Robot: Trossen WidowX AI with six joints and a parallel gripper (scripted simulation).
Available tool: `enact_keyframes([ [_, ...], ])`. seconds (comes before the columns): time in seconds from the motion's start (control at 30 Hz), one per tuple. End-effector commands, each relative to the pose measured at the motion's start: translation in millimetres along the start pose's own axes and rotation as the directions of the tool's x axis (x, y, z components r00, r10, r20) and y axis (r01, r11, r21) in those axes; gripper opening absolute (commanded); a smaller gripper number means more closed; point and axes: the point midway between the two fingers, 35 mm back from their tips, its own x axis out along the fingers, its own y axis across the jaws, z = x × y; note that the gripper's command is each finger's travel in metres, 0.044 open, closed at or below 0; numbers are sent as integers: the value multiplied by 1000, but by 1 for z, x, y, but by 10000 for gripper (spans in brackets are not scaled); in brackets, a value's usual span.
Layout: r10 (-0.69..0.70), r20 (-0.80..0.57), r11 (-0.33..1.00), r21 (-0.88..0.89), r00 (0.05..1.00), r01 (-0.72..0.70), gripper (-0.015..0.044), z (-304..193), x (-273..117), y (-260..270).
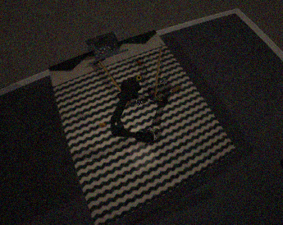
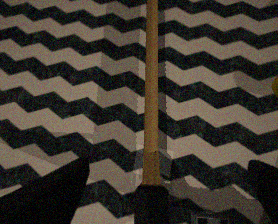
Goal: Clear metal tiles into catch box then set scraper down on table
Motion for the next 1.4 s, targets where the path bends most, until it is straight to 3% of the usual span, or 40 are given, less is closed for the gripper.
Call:
enact_keyframes([
  [0.0,0,18,1000,-4,1000,0,440,-11,-8,2],
  [0.67,-9,67,1000,8,998,9,440,-54,-28,8],
  [1.37,-9,67,1000,8,998,9,440,-76,7,7],
])
